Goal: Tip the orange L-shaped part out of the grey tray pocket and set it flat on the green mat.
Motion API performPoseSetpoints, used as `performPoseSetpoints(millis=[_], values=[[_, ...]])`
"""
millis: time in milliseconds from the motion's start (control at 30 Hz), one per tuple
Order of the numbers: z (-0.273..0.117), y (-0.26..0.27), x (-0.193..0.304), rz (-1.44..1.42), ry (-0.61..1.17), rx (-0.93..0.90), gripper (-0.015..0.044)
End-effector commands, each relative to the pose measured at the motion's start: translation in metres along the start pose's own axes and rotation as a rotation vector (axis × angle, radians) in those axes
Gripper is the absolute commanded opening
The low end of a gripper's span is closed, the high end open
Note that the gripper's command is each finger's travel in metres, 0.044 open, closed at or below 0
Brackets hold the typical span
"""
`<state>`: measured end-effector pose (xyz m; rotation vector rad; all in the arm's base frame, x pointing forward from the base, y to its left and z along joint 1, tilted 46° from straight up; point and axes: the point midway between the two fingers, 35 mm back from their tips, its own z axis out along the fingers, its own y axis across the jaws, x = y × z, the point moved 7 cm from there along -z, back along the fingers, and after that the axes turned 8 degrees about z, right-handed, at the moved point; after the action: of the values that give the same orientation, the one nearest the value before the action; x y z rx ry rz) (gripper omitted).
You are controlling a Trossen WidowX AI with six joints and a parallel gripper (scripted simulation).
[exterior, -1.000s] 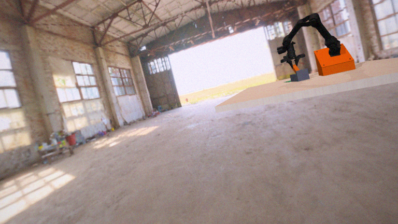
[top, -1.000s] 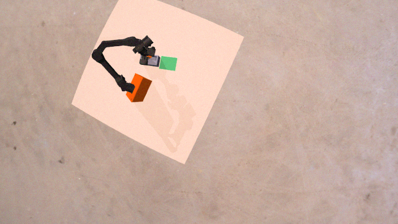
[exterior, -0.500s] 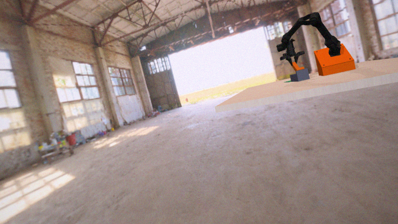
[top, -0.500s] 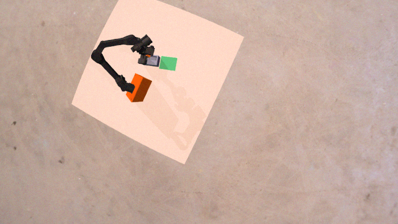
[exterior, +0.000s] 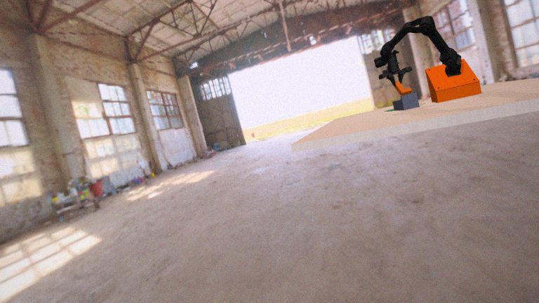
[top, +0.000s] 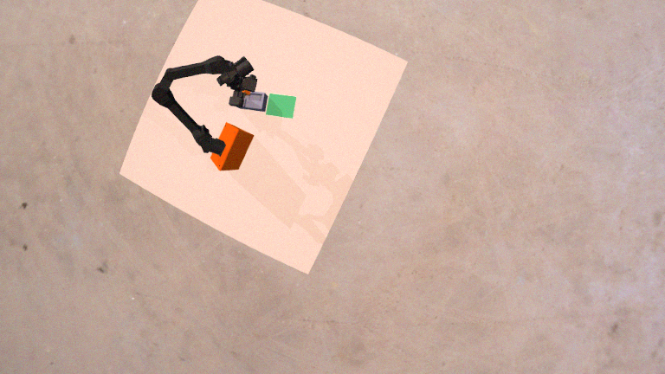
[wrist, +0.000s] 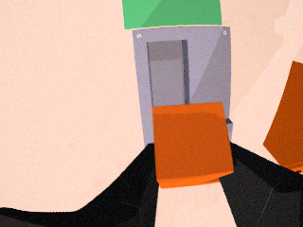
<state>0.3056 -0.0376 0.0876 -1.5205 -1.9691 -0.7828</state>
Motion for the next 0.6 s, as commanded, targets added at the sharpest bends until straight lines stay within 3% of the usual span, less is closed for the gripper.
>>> performPoseSetpoints(millis=[0, 567], values=[[-0.002, 0.000, -0.002, -0.003, -0.002, 0.001, 0.0000], [0.000, 0.005, -0.073, -0.004, -0.006, 0.000, 0.0000]])
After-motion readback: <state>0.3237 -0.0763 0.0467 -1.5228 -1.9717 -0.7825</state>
